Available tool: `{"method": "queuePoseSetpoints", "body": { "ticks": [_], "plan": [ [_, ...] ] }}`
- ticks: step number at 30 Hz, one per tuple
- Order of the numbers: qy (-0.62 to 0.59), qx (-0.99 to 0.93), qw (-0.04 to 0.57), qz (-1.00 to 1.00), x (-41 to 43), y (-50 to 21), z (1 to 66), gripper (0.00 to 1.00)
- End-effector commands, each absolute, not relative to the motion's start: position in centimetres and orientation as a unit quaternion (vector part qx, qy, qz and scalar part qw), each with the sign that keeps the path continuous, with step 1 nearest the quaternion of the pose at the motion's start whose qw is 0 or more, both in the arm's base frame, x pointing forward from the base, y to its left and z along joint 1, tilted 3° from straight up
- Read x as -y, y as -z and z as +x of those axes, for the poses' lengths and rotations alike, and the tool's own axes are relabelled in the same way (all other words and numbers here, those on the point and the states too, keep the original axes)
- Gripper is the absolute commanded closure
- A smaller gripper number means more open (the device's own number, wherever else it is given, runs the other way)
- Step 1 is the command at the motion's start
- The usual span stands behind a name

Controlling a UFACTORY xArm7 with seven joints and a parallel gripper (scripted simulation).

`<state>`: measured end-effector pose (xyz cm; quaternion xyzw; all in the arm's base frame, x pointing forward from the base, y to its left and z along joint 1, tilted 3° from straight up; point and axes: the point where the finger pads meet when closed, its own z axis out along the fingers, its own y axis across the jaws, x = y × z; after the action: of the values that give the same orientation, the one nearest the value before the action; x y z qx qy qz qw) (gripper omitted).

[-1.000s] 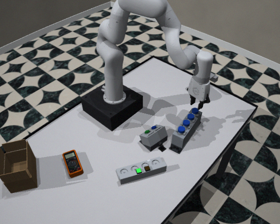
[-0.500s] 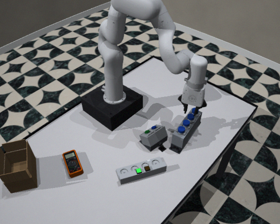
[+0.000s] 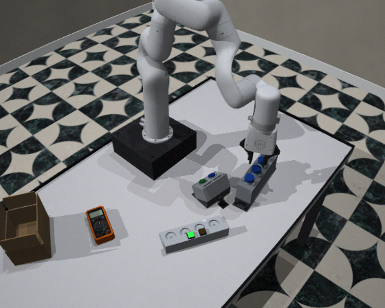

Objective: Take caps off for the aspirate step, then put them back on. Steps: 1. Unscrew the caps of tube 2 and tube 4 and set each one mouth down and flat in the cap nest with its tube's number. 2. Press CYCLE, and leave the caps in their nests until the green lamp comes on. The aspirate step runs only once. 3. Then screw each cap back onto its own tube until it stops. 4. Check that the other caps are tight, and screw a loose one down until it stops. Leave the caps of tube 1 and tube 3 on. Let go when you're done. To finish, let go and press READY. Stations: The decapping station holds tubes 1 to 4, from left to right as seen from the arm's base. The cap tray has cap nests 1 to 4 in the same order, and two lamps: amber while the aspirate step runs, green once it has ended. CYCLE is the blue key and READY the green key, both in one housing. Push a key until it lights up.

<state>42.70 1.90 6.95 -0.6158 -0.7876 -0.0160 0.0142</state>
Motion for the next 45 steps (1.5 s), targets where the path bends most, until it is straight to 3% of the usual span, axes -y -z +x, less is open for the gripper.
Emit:
{"method": "queuePoseSetpoints", "body": {
  "ticks": [1,38,39,45],
  "plan": [
    [0.018,0.787,0.013,-0.616,-1.9,-6.0,42.9,0.54],
    [0.018,0.787,0.013,-0.616,-2.0,-3.5,42.9,0.54],
    [0.018,0.787,0.013,-0.616,-2.0,-3.5,42.9,1.0],
    [0.018,0.787,0.013,-0.616,-2.0,-3.5,42.9,1.0]
  ]
}}
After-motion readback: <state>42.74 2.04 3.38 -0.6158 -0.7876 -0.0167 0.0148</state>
